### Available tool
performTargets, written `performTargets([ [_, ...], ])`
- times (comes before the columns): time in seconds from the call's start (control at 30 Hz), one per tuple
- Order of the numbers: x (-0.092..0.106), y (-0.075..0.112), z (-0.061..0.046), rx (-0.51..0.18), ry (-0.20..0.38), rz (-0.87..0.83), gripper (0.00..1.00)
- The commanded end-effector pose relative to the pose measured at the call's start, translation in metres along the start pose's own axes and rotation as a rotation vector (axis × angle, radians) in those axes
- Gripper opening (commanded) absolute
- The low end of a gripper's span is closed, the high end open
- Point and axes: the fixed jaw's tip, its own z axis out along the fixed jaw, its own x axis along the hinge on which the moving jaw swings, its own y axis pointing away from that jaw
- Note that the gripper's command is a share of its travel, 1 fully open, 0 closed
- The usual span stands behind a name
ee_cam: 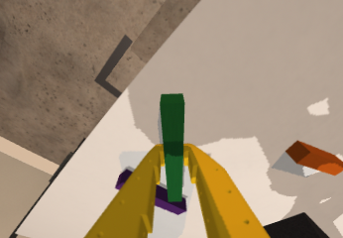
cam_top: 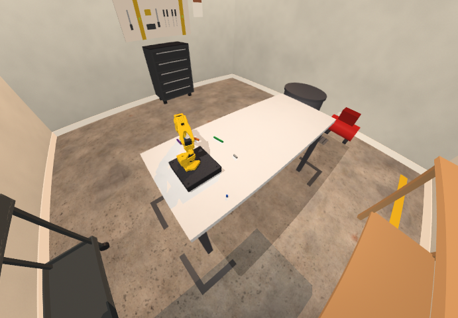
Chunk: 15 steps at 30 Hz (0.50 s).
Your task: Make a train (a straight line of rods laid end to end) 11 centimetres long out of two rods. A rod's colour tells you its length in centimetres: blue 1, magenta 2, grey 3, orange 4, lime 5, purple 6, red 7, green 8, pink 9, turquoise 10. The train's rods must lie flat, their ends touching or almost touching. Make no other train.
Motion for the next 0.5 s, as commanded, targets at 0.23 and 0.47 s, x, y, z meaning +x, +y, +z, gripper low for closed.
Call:
performTargets([
  [0.23, 0.0056, -0.0008, 0.0073, 0.013, 0.025, 0.002, 0.0],
  [0.47, 0.0056, -0.0008, 0.0073, 0.013, 0.025, 0.002, 0.0],
])
